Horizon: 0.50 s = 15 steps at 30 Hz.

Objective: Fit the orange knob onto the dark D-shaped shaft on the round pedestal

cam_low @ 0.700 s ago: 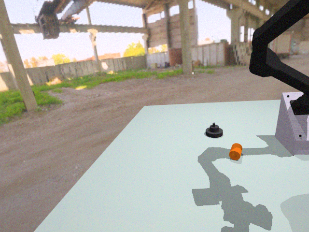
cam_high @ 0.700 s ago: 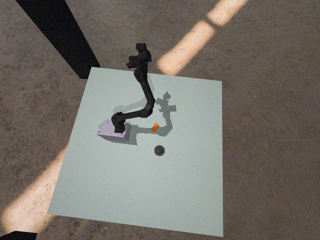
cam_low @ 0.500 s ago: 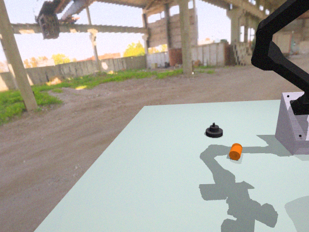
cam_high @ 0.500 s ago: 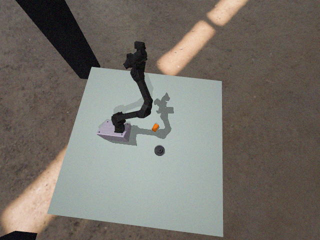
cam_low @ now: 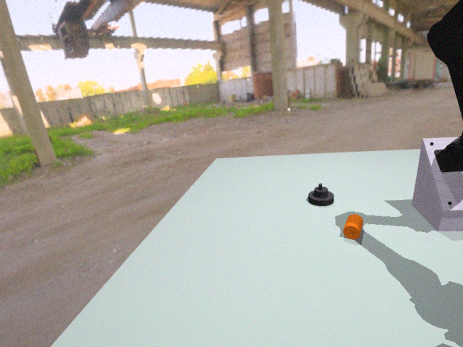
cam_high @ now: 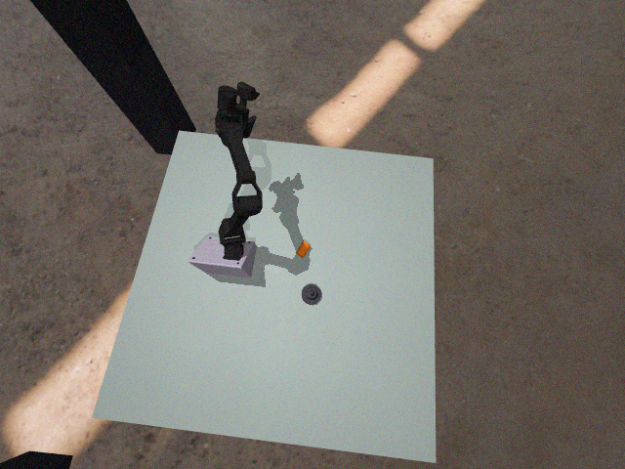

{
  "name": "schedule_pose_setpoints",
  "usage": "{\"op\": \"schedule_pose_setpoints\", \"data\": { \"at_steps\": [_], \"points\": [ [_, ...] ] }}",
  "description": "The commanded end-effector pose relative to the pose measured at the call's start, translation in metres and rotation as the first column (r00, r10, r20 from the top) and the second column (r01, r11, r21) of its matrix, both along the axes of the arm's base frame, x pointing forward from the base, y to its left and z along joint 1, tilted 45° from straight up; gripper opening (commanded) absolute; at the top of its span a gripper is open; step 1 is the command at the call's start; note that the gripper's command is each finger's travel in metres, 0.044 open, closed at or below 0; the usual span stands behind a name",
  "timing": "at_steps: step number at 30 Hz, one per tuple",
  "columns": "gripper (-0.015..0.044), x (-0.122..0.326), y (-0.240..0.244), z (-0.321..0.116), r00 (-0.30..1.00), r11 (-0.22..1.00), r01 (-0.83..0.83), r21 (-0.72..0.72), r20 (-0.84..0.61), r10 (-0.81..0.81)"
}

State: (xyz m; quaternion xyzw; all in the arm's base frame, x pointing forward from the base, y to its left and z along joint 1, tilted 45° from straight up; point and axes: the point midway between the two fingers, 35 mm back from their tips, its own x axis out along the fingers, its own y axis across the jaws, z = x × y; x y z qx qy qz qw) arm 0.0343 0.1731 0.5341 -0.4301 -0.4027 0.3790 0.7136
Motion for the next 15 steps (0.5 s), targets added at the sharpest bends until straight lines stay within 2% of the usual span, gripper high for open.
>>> {"op": "schedule_pose_setpoints", "data": {
  "at_steps": [1,9,15],
  "points": [
    [0.0440,0.000,0.059,-0.042,0.983,0.999,-0.007,-0.043,-0.185,-0.001],
    [0.0440,0.040,0.111,-0.106,0.873,0.995,0.045,-0.093,-0.481,-0.084],
    [0.0440,0.098,0.125,-0.167,0.646,0.980,0.158,-0.123,-0.738,-0.197]
  ]
}}
